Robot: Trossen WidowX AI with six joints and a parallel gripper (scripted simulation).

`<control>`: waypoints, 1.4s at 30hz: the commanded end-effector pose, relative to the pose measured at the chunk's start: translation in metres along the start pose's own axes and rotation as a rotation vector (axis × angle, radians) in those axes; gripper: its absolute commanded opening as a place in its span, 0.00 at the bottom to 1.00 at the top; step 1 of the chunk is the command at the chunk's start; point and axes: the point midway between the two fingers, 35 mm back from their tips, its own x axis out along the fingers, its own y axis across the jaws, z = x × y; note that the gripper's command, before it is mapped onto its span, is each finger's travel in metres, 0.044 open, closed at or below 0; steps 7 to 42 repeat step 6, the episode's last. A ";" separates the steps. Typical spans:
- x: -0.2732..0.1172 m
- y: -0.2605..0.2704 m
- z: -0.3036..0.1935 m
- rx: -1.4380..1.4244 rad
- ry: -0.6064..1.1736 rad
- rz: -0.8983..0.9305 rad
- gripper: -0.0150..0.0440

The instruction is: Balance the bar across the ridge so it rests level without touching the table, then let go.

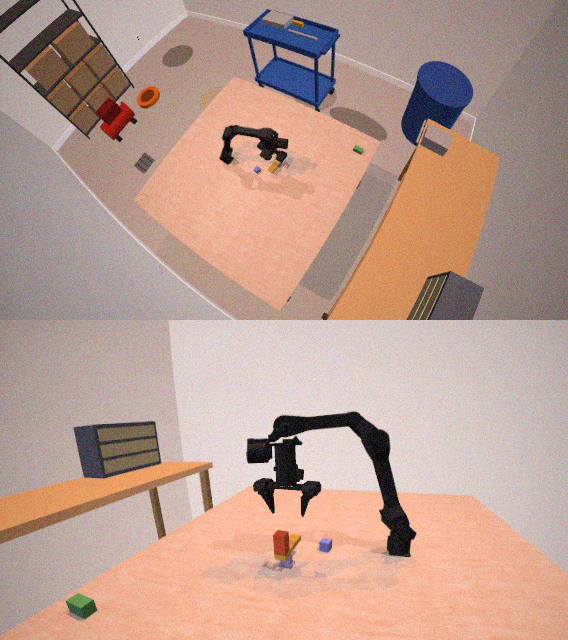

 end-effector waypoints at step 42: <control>0.000 0.000 0.000 0.000 -0.001 -0.002 1.00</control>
